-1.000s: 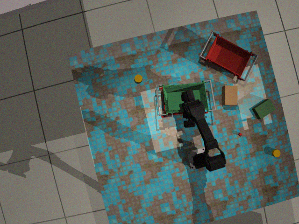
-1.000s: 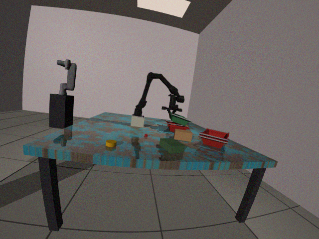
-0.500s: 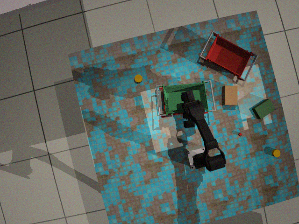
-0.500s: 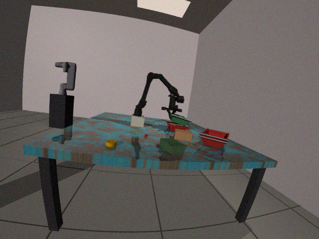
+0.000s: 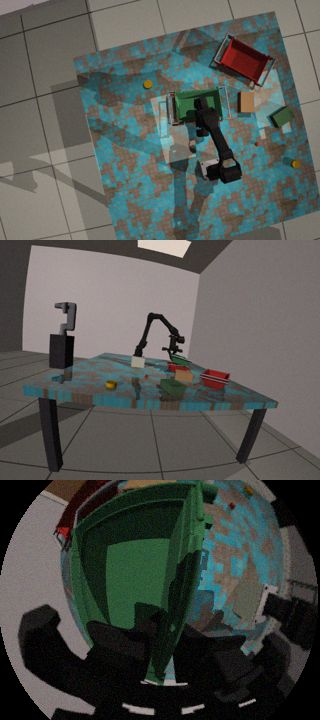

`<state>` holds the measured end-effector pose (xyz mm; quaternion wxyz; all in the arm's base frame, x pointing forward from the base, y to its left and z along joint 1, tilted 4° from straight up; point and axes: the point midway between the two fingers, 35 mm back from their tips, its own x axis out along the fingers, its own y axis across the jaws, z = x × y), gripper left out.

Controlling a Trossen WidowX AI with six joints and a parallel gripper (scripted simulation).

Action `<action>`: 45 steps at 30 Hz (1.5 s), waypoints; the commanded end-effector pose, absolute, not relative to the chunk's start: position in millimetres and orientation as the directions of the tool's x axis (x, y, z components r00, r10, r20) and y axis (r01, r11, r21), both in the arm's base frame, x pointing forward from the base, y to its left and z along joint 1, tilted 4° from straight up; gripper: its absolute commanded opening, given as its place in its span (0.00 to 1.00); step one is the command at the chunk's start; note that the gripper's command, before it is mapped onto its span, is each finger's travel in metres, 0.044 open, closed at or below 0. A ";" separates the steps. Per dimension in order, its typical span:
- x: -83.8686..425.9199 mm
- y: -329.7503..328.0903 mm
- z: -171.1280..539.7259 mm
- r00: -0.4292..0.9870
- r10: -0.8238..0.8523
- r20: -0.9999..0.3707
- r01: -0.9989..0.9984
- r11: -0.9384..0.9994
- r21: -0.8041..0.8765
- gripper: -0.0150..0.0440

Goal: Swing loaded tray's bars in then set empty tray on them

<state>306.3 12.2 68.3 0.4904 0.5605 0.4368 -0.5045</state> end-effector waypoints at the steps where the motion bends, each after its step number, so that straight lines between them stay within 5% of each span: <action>1: 301.7 12.5 64.5 0.090 -0.003 -0.996 0.986 -0.139 0.090 0.25; 45: 300.0 12.9 56.3 0.090 -0.003 -0.996 0.986 -0.139 0.089 0.25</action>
